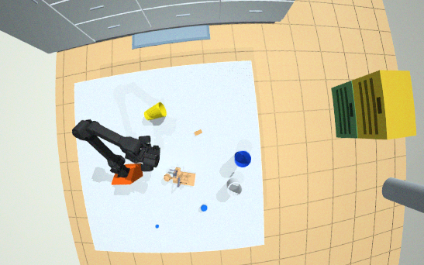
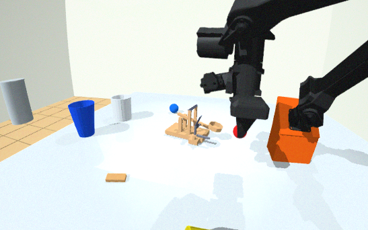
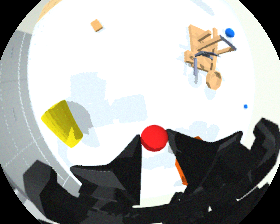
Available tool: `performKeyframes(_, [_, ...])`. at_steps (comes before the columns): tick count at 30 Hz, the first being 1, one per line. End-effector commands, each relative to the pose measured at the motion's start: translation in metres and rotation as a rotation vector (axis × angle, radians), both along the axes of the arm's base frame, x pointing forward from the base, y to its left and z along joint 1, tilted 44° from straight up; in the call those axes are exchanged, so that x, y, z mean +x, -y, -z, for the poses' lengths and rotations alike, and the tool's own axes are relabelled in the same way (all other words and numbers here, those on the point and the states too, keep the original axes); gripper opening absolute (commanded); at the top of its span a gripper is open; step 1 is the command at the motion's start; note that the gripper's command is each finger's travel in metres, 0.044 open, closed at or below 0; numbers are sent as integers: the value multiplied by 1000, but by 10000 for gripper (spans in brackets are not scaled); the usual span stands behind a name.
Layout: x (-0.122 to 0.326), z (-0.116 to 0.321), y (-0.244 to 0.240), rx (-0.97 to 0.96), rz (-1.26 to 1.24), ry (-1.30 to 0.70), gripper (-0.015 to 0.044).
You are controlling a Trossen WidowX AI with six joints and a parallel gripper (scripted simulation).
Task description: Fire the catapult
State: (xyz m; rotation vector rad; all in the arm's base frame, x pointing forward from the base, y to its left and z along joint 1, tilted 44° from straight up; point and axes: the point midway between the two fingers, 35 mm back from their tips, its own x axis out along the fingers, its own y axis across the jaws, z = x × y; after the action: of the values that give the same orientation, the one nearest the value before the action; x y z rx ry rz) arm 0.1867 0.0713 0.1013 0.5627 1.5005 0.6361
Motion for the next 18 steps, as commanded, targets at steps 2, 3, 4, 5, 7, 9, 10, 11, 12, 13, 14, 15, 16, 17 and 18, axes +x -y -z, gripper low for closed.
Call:
performKeyframes(2, [-3, -15, 10, 5, -5, 11, 0])
performKeyframes(3, [-3, -15, 10, 5, -5, 11, 0])
performKeyframes(4, [-3, -15, 10, 5, -5, 10, 0])
performKeyframes(5, [-2, -14, 11, 4, -5, 6, 0])
performKeyframes(7, [2, -12, 13, 1, -6, -6, 0])
performKeyframes(9, [7, -9, 17, -2, -7, -20, 0])
performKeyframes(10, [9, -8, 18, -4, -7, -27, 0])
performKeyframes(11, [11, -6, 20, -5, -8, -34, 0])
performKeyframes(12, [13, -4, 22, -6, -8, -41, 0])
performKeyframes(13, [15, -3, 23, -8, -9, -48, 0])
performKeyframes(14, [17, -1, 25, -9, -9, -55, 0])
performKeyframes(15, [19, 0, 27, -10, -10, -62, 0])
performKeyframes(16, [22, 2, 28, -11, -11, -69, 0])
performKeyframes(17, [24, 4, 30, -12, -12, -76, 0])
performKeyframes(18, [26, 6, 32, -13, -12, -83, 0])
